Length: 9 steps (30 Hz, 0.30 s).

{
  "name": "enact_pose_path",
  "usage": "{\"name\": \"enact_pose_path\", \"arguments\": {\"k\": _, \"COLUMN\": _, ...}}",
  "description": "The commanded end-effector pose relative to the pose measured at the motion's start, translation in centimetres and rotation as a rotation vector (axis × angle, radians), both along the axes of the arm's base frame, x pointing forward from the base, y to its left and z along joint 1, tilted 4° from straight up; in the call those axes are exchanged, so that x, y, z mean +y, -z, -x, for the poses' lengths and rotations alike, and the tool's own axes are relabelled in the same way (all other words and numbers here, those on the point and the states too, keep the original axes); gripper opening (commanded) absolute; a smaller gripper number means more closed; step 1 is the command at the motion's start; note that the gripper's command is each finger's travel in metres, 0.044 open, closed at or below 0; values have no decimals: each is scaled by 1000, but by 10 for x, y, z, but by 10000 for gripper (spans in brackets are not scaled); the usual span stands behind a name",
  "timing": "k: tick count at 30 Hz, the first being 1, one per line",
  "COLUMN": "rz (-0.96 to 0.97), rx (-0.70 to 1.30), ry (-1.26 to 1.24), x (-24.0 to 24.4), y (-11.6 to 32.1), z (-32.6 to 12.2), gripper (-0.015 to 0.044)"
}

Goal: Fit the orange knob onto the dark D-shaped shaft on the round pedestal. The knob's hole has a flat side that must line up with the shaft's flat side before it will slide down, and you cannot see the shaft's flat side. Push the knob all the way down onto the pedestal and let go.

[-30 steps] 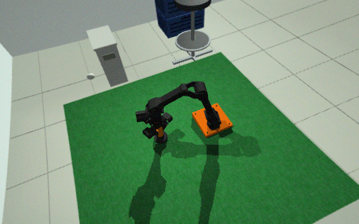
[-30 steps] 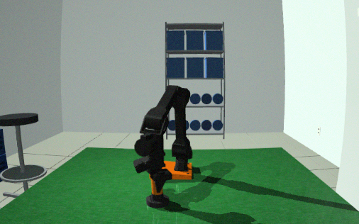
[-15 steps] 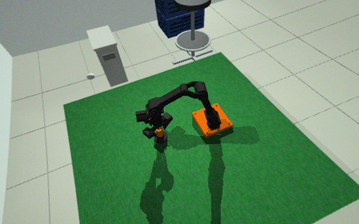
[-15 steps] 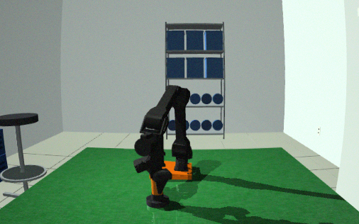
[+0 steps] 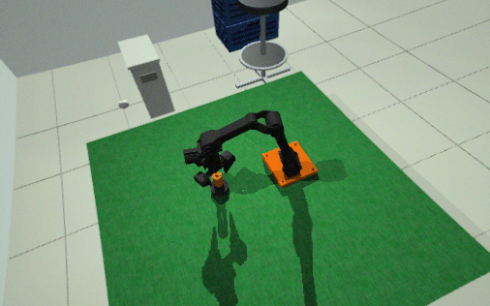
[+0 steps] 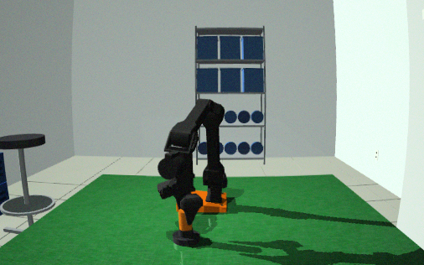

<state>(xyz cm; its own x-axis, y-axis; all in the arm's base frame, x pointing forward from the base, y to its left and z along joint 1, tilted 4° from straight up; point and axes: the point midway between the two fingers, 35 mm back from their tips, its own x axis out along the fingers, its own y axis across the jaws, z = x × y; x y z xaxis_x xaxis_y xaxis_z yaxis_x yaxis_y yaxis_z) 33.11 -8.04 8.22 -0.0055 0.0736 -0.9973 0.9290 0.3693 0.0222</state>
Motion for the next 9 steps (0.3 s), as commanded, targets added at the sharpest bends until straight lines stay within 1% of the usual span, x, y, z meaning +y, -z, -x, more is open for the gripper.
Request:
{"name": "enact_pose_path", "arguments": {"k": 1, "rz": 6, "rx": -27, "ry": -3, "x": -4, "y": -56, "z": -3, "gripper": 440}}
{"name": "enact_pose_path", "arguments": {"k": 3, "rz": 6, "rx": -21, "ry": 3, "x": -5, "y": -72, "z": -1, "gripper": 440}}
{"name": "enact_pose_path", "arguments": {"k": 9, "rz": 6, "rx": -21, "ry": 3, "x": -6, "y": -74, "z": -3, "gripper": 440}}
